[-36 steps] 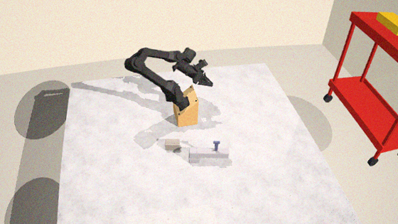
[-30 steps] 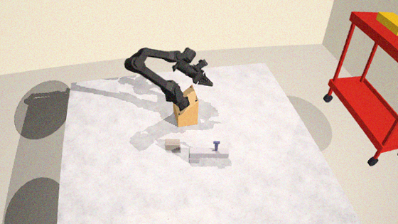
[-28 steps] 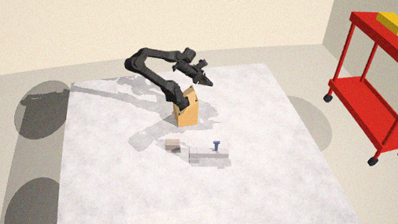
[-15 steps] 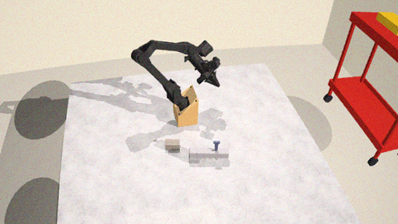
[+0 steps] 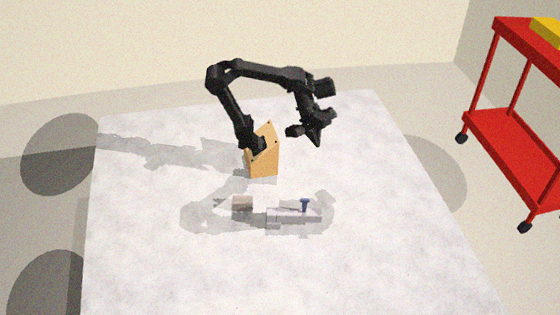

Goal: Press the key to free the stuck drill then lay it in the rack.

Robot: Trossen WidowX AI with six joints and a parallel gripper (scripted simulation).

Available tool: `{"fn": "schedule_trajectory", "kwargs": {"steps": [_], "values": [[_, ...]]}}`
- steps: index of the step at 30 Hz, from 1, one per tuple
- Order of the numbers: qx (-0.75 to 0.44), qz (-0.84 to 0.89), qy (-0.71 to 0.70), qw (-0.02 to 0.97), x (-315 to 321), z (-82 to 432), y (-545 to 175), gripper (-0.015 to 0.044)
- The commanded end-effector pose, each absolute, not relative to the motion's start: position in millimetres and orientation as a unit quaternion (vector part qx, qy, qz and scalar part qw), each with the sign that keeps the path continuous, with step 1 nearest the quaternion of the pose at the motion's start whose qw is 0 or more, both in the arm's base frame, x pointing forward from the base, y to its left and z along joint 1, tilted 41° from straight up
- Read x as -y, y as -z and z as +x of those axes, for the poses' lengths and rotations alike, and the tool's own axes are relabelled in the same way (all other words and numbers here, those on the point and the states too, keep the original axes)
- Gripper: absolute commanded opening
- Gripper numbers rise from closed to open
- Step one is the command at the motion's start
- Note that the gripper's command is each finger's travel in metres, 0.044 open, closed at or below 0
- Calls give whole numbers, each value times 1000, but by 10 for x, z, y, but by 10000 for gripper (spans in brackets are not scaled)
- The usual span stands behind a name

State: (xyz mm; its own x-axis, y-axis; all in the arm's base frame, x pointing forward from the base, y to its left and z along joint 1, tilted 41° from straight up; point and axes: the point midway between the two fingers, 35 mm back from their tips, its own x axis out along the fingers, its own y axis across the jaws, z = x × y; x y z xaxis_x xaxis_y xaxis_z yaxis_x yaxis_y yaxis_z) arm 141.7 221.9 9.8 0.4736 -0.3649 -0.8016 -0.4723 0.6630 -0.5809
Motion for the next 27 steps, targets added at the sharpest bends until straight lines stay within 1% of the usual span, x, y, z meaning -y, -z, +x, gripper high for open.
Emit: {"fn": "schedule_trajectory", "kwargs": {"steps": [1, 5, 9, 12, 27], "values": [[-551, -357, 45, 753, -2110, 1835, -88, 0], [-584, -294, 138, 744, -1888, 2294, -68, 0], [-610, -225, 236, 722, -1532, 2747, -31, 0], [-621, -184, 291, 704, -1272, 2980, -3, 0], [-622, -181, 295, 703, -1172, 3012, 101, 0]]}}
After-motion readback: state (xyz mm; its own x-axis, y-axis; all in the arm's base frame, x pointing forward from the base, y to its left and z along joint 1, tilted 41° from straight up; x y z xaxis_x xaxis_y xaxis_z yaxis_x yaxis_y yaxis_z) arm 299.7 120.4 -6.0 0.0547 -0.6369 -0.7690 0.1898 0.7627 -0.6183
